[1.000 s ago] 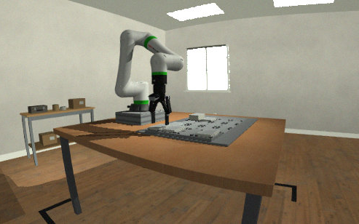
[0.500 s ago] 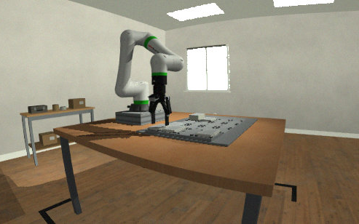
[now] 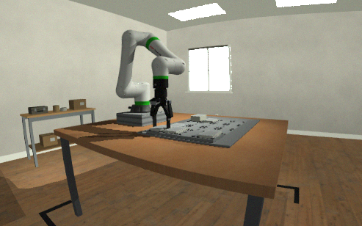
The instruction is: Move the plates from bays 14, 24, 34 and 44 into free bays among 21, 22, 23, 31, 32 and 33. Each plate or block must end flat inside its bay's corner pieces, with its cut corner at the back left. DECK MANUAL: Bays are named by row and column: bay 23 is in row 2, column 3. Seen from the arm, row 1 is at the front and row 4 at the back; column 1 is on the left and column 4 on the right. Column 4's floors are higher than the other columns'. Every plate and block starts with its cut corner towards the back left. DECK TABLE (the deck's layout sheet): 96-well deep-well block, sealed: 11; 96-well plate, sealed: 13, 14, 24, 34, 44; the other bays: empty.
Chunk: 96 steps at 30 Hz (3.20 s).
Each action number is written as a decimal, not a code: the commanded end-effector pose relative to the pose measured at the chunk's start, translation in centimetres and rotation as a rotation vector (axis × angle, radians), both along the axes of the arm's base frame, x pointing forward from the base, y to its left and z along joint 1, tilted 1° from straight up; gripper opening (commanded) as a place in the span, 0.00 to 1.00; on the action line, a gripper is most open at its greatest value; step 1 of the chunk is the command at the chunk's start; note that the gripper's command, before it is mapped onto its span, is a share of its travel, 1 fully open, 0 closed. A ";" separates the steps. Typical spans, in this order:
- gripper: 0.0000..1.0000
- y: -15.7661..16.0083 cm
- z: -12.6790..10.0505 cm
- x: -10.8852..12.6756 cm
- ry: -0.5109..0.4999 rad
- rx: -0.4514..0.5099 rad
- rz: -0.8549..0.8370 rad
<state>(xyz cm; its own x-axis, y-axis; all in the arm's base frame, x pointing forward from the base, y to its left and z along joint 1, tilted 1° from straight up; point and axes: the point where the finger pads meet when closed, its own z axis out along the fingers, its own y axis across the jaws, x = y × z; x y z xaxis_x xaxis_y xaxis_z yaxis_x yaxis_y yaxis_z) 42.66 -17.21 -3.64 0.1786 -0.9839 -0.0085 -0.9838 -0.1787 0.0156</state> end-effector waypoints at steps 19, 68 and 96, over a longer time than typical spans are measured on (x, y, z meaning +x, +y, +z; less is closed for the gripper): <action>0.66 0.0 0.0 0.1 -0.002 -0.001 0.000; 0.60 0.0 0.1 0.1 -0.002 -0.001 0.000; 0.58 0.0 0.1 0.1 -0.002 -0.001 0.000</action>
